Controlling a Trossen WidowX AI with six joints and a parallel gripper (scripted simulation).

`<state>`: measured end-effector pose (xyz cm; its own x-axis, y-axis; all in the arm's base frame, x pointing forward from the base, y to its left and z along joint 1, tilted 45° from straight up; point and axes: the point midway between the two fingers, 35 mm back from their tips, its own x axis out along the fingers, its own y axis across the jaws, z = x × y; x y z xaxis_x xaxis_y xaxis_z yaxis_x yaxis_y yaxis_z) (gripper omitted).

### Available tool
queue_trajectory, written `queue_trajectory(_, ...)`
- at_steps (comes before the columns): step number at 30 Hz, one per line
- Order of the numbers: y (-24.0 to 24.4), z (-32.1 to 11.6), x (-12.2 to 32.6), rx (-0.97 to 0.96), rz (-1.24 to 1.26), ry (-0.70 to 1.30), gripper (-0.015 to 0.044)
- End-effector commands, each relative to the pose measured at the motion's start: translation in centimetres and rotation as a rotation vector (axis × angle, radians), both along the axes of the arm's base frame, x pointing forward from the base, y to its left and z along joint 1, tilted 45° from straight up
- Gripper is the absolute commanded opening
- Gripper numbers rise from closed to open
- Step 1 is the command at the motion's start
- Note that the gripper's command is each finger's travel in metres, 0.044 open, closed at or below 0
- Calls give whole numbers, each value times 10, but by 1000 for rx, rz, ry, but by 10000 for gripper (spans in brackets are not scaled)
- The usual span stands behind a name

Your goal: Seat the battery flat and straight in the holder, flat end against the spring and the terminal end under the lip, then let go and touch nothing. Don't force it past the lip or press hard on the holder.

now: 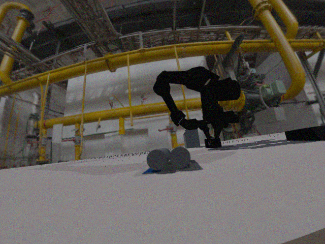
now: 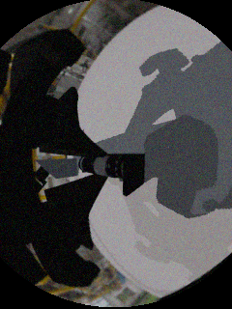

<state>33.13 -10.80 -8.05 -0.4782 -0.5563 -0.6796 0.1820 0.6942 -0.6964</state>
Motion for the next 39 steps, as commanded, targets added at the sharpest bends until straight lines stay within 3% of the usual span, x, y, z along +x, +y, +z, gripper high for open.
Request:
queue_trajectory(1,-1,-2,8,-3,19,-46,82)
queue_trajectory(39,-2,-3,0,-28,119,-139,82)
